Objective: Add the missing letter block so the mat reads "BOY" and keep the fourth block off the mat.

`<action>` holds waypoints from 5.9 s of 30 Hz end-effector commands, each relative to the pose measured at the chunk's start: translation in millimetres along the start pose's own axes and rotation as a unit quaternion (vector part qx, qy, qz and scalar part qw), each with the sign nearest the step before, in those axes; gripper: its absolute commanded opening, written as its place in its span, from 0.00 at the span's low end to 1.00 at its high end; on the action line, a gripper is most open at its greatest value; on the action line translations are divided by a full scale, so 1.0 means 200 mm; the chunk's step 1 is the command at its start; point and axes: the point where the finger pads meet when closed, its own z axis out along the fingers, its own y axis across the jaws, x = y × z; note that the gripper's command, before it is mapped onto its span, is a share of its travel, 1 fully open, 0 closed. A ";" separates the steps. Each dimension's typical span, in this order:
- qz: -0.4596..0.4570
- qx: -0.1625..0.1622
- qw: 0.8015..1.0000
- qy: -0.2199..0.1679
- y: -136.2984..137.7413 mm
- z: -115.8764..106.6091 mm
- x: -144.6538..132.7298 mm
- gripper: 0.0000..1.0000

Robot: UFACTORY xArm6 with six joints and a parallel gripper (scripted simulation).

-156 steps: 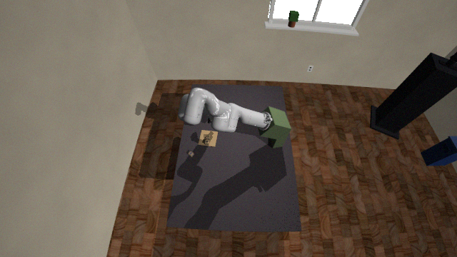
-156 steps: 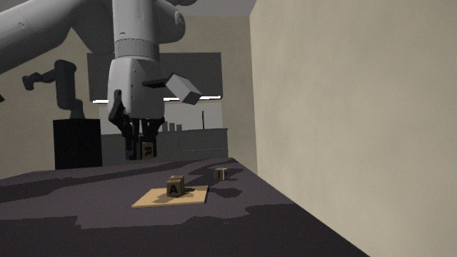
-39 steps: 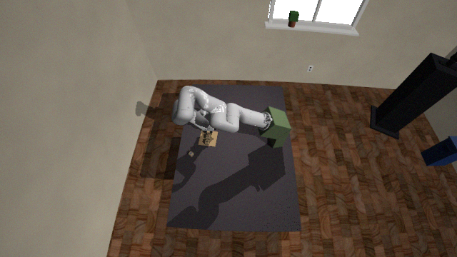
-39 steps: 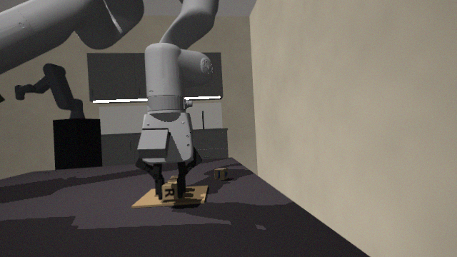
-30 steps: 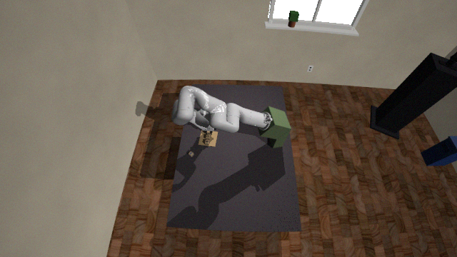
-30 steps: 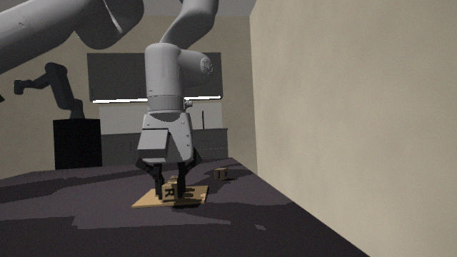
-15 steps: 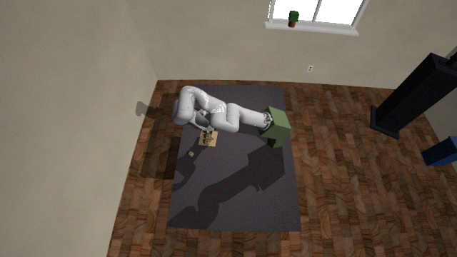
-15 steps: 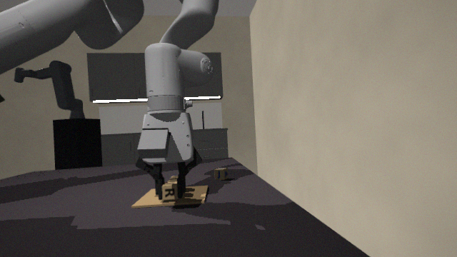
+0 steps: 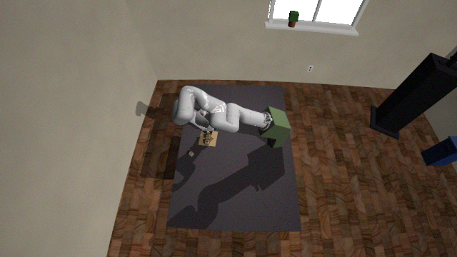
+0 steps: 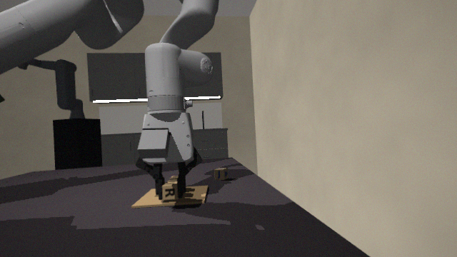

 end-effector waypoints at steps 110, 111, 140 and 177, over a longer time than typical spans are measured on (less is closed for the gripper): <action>0.000 0.000 1.000 0.000 0.00 -0.19 0.00 0.47; 0.000 0.000 1.000 0.000 0.00 -0.22 0.00 0.47; 0.000 0.000 1.000 0.000 0.00 -0.43 0.00 1.00; 0.000 0.000 1.000 0.000 0.00 -0.82 0.00 1.00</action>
